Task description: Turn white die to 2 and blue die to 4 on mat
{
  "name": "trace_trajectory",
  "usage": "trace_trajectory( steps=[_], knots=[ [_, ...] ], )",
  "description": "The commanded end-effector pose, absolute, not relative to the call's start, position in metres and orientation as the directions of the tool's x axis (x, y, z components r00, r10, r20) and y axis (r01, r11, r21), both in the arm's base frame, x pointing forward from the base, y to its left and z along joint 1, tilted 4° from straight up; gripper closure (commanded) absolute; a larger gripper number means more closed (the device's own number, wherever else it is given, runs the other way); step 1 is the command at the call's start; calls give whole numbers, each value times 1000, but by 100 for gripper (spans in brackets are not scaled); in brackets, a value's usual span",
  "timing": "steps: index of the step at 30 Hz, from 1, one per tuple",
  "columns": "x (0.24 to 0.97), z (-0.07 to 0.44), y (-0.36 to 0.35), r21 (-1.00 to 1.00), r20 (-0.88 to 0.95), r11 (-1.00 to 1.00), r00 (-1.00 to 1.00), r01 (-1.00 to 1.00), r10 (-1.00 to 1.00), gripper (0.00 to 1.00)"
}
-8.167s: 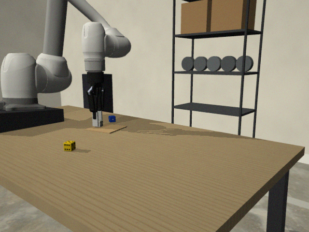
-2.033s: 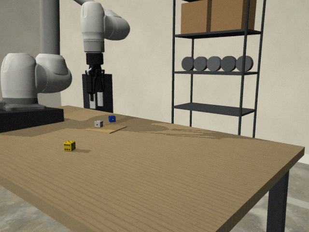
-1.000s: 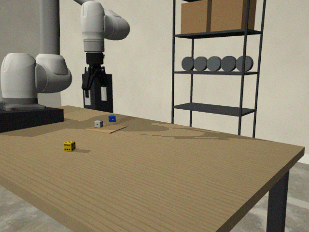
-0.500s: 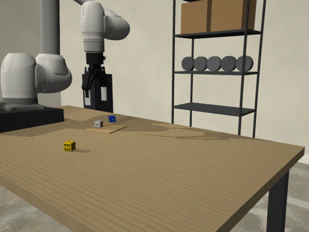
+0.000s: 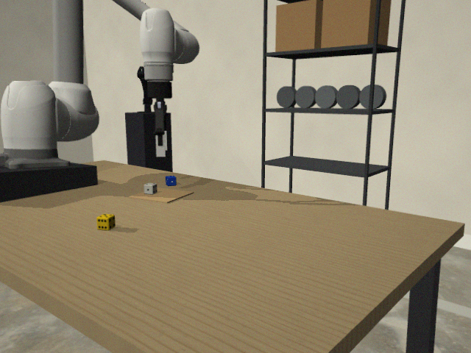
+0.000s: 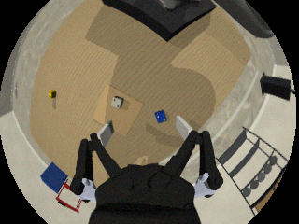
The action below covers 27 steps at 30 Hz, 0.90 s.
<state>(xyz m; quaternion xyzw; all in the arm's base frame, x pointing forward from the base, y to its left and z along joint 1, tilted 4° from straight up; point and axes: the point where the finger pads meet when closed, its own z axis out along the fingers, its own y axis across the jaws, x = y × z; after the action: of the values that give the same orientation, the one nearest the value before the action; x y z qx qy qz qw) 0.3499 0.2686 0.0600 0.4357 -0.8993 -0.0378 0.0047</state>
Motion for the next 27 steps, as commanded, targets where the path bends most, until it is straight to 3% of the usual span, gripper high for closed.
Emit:
trace_trajectory(
  steps=[1, 6, 7, 27],
  knots=[
    [337, 60, 298, 65, -37, 473, -476, -879, -879, 0],
    [324, 60, 319, 61, -45, 358, -360, -932, -932, 0],
    [324, 60, 319, 61, -45, 358, -360, -932, -932, 65],
    [324, 60, 319, 61, -45, 358, -360, -932, -932, 65]
  ],
)
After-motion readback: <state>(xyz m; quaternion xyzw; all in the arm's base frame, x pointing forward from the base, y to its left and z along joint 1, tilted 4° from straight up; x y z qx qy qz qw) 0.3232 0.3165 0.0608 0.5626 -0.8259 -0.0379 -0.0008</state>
